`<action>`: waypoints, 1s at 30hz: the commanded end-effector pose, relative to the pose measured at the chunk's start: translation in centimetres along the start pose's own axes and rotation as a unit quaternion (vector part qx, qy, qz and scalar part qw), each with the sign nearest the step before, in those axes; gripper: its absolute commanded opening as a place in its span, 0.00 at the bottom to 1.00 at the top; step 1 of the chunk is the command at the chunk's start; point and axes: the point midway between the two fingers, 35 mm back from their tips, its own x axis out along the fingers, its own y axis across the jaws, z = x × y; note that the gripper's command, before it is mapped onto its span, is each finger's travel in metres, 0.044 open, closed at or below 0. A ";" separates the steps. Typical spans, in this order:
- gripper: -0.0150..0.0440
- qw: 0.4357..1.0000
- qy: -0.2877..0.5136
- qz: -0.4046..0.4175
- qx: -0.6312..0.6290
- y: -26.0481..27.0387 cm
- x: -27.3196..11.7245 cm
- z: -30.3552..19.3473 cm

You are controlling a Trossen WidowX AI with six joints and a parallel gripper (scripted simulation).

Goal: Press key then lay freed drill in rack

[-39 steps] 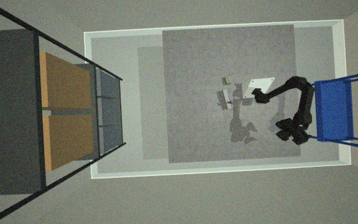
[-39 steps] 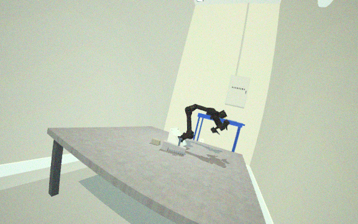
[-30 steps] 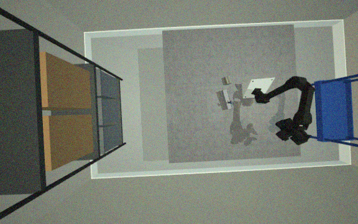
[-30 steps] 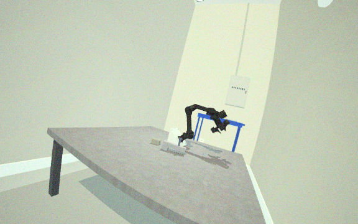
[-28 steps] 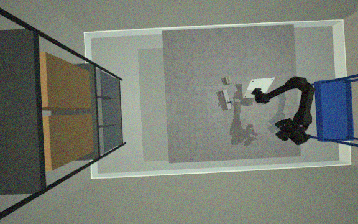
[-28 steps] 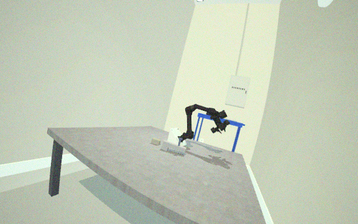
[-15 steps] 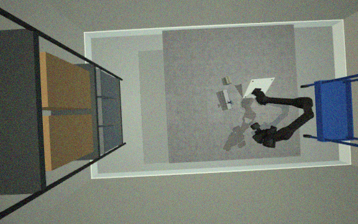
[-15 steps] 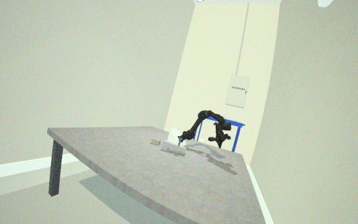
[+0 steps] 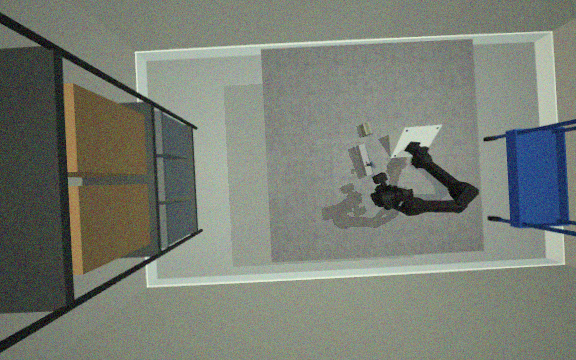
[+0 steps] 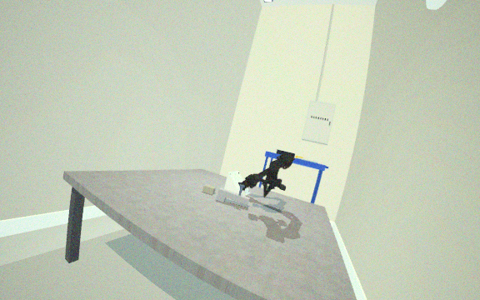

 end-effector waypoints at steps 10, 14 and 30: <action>0.25 0.997 0.026 0.042 0.060 -14.4 -3.1 -2.5; 0.25 0.997 0.026 0.038 0.066 -14.2 -2.7 -2.4; 0.25 0.997 0.025 0.042 0.060 -14.4 -1.6 -2.6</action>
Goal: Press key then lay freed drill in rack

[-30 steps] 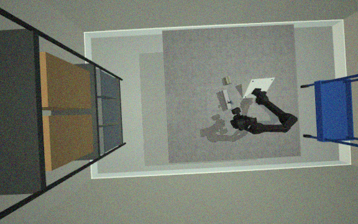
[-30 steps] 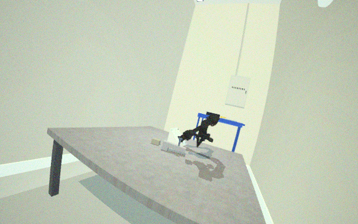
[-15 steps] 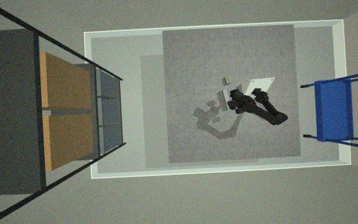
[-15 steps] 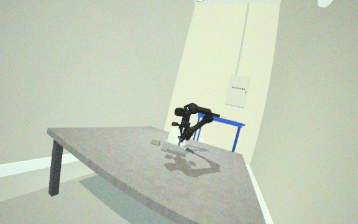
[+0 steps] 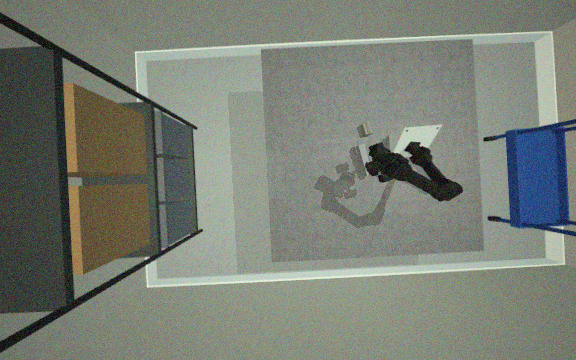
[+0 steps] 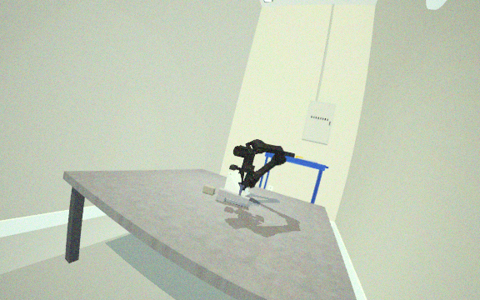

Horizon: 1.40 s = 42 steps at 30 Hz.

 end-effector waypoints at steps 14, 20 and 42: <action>0.25 1.000 0.002 0.002 -0.001 0.1 0.9 0.1; 0.25 1.000 0.002 0.002 -0.001 0.1 1.1 0.0; 0.25 1.000 0.002 0.002 -0.001 0.2 1.9 -0.5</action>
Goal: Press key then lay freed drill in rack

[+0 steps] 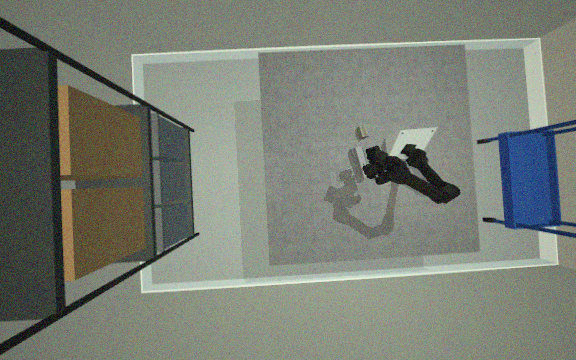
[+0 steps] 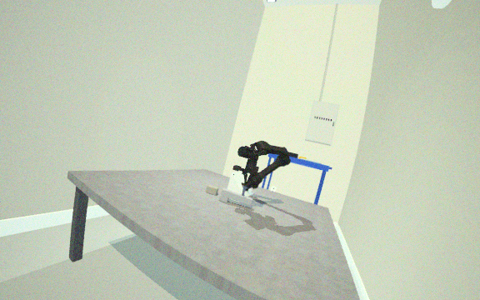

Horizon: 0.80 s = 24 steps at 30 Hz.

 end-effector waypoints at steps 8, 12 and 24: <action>0.25 1.000 0.021 0.012 0.007 0.2 1.8 -0.7; 0.25 1.000 0.021 0.012 0.007 0.2 2.1 -0.7; 0.30 1.000 0.020 0.011 0.007 0.2 2.5 -0.7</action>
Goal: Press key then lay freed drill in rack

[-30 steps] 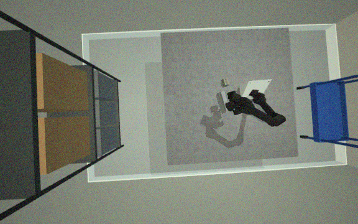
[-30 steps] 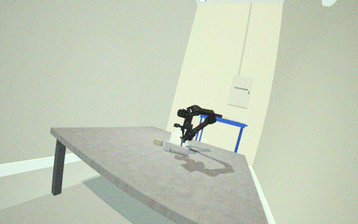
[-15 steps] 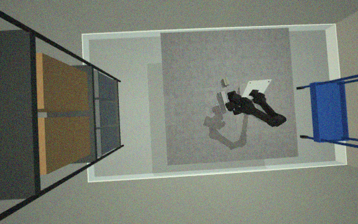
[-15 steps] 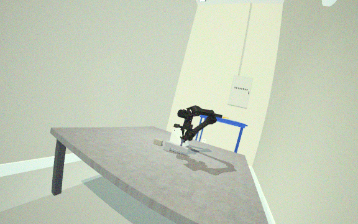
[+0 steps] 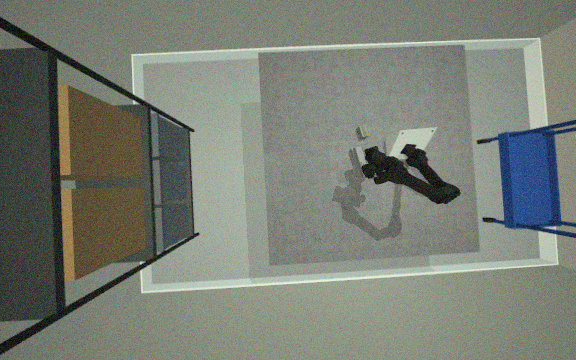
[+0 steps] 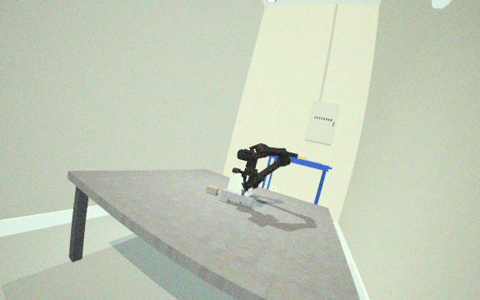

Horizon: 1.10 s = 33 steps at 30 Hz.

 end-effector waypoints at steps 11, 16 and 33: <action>0.79 0.999 -0.020 -0.018 0.027 0.0 -6.3 0.0; 1.00 0.992 -0.005 -0.015 -0.128 -3.4 -4.1 0.6; 1.00 0.715 0.007 0.018 -0.699 -16.2 3.5 -0.3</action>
